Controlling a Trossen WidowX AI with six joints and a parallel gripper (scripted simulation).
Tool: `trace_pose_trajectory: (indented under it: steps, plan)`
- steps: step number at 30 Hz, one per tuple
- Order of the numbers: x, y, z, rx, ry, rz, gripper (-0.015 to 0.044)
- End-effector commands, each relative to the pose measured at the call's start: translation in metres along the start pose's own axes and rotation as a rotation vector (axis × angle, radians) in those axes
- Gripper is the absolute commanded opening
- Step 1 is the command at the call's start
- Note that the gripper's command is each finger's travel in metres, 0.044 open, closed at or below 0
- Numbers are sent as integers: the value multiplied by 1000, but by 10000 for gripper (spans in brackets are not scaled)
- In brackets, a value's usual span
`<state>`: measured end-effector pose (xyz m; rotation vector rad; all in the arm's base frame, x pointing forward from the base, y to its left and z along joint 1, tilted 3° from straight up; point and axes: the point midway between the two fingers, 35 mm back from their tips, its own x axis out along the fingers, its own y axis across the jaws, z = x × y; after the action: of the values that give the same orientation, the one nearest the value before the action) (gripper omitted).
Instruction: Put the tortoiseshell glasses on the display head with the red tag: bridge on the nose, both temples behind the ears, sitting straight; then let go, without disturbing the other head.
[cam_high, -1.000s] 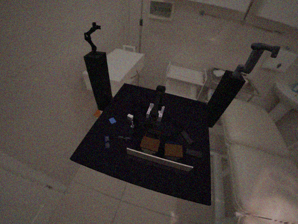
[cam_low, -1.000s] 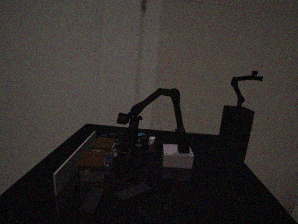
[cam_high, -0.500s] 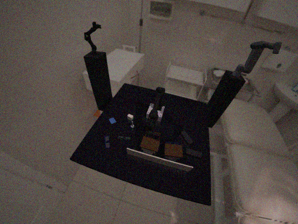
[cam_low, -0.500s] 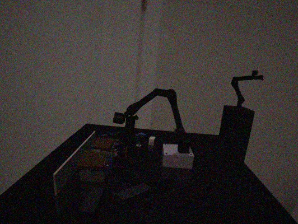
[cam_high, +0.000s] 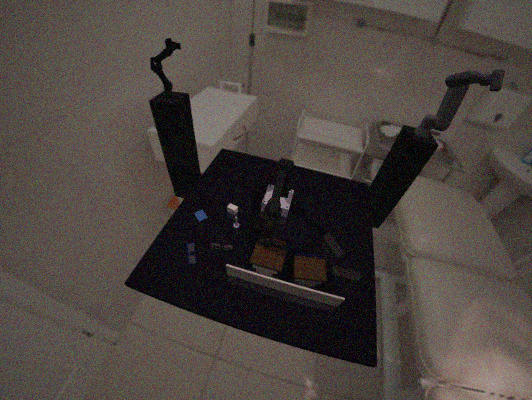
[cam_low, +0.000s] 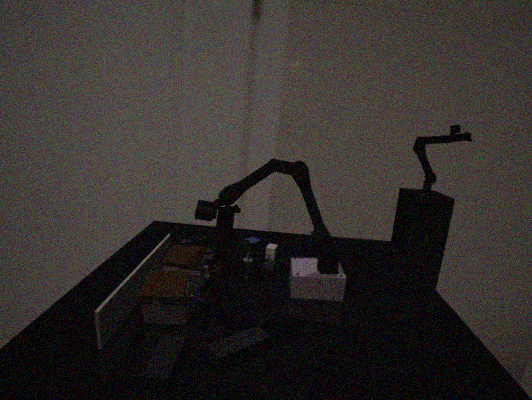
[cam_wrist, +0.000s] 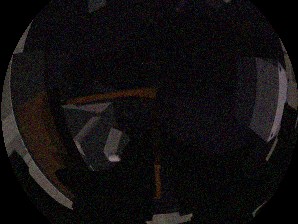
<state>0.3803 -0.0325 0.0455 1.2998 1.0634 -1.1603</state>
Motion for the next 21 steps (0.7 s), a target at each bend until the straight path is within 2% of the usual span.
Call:
trace_pose_trajectory:
  steps: [1, 21]
  plan:
    - [-1, 8, -1, 3, 3, 5, 0]
    - [1, 29, 0, 3, 3, 7, 0]
